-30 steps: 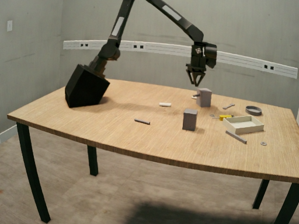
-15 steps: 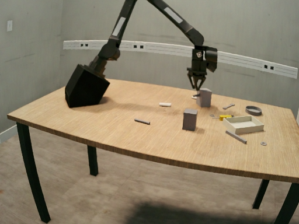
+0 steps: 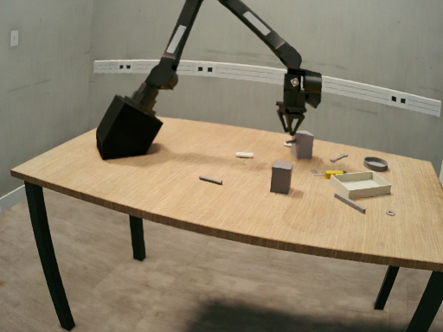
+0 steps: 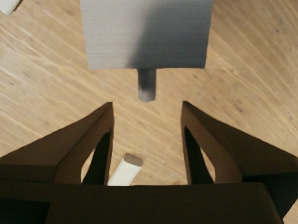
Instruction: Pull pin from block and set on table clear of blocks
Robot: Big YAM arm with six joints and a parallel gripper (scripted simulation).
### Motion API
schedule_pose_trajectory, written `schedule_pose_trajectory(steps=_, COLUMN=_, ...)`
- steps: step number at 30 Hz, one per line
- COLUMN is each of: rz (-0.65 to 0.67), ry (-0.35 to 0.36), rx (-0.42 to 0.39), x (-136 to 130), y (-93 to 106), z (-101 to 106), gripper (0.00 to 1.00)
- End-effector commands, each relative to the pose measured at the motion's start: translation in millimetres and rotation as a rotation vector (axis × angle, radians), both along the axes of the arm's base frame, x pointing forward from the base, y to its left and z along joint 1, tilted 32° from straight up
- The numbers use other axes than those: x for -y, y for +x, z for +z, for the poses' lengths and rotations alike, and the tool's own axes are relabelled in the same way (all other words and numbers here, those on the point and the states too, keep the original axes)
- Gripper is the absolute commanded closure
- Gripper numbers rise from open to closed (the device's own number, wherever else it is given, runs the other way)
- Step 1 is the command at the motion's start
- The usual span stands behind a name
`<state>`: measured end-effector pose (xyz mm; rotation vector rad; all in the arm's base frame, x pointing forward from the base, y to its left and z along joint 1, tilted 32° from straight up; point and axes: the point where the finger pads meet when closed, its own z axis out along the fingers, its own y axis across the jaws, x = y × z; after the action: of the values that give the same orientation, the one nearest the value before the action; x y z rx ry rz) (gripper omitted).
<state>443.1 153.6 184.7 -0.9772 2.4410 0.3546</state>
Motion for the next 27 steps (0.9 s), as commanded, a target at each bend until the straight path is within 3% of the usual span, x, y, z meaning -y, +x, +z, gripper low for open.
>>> schedule_pose_trajectory(steps=1, rz=0.001, ry=0.003, rx=-0.005, x=-6.6, y=3.5, z=-6.2, gripper=0.61)
schedule_pose_trajectory(steps=17, rz=0.002, ry=0.001, rx=-0.01, x=-7.6, y=3.2, z=-9.8, gripper=0.61)
schedule_pose_trajectory(steps=27, rz=0.004, ry=0.0, rx=-0.013, x=-13.6, y=6.4, z=-23.4, gripper=0.61)
